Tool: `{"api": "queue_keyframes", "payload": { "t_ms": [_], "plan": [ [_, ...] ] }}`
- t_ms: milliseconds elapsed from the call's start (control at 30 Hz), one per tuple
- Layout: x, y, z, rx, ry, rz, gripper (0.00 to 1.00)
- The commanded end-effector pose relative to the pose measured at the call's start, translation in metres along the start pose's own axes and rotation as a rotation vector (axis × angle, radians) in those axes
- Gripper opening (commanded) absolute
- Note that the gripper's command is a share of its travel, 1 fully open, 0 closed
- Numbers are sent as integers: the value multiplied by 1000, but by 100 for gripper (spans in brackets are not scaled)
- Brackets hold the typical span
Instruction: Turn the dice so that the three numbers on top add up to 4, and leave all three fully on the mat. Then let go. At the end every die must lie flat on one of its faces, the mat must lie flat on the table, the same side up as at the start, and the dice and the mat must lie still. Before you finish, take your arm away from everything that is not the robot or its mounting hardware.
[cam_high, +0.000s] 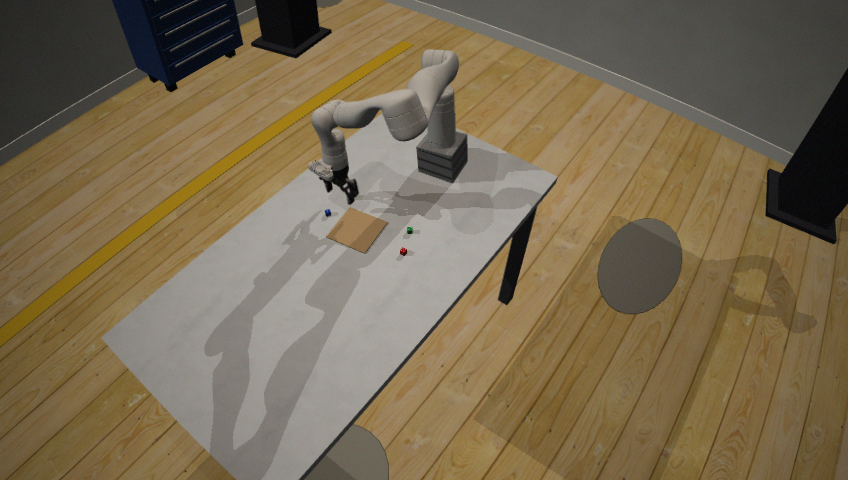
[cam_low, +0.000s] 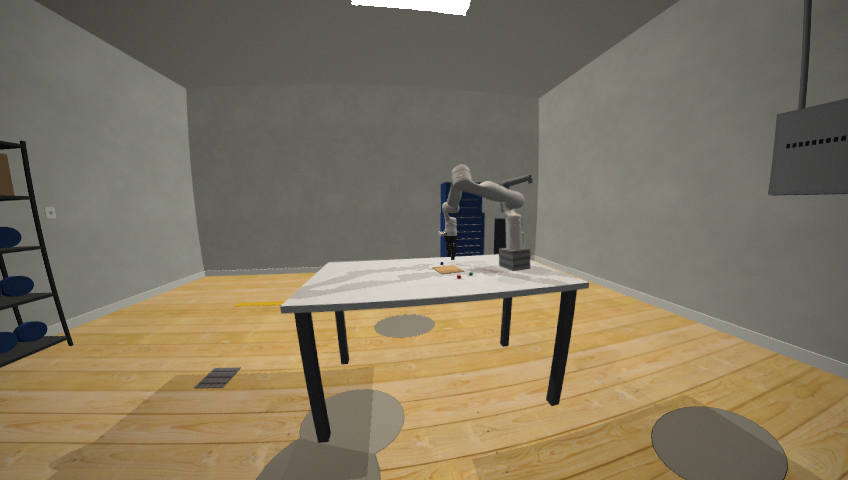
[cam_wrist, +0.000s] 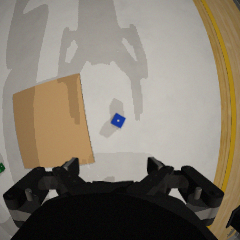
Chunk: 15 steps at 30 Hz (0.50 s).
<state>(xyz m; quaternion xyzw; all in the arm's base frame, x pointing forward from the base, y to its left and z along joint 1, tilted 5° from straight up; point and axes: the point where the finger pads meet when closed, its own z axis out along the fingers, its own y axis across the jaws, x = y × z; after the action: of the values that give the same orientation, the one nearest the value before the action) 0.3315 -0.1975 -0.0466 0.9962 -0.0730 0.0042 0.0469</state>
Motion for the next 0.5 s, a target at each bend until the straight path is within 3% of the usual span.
{"api": "queue_keyframes", "payload": {
  "t_ms": [0, 467],
  "plan": [
    [0, 0, -1, 0, 1, 0, 100],
    [-4, -11, -1, 0, 1, 0, 100]
  ]
}}
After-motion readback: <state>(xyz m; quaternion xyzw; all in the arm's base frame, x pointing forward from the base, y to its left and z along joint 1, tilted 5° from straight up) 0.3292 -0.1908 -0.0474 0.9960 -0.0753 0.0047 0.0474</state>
